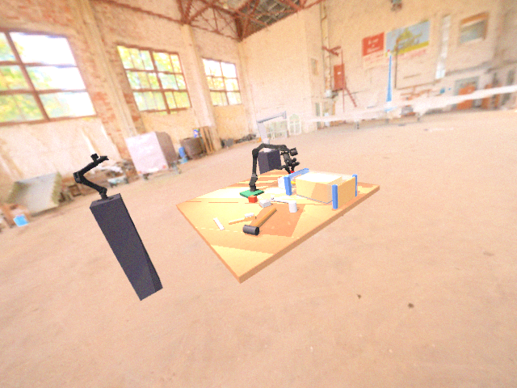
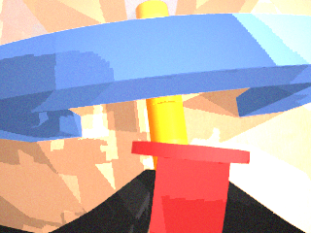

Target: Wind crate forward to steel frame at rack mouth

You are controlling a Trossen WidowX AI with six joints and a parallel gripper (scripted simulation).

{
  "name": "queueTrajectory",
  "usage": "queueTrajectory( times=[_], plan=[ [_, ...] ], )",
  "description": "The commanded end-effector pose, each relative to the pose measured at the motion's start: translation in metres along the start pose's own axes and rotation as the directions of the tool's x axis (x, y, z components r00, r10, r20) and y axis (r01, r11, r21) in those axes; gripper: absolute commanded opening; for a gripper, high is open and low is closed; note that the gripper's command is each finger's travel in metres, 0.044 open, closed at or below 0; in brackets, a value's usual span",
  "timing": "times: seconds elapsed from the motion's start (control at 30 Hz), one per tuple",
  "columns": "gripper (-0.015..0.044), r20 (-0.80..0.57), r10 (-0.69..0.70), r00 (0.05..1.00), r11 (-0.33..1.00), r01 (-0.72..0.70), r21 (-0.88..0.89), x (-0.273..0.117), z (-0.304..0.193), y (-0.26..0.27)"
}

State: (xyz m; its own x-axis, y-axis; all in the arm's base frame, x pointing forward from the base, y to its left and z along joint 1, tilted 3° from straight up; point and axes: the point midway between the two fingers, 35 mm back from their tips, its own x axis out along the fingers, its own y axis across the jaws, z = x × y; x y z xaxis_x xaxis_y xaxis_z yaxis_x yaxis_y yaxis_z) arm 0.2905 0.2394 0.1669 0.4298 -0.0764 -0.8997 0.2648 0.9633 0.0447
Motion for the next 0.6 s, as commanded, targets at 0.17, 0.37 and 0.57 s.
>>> queueTrajectory(
  times=[0.17,0.37,0.57],
  plan=[
    [0.0,-0.012,0.03,0.999,1.0,-0.03,-0.004,-0.003,-0.01,0.022],
    [0.0,-0.012,0.03,0.999,1.0,-0.03,-0.004,-0.005,-0.014,0.028],
    [0.0,-0.012,0.031,0.999,1.0,-0.031,-0.004,-0.007,-0.019,0.035]
  ],
)
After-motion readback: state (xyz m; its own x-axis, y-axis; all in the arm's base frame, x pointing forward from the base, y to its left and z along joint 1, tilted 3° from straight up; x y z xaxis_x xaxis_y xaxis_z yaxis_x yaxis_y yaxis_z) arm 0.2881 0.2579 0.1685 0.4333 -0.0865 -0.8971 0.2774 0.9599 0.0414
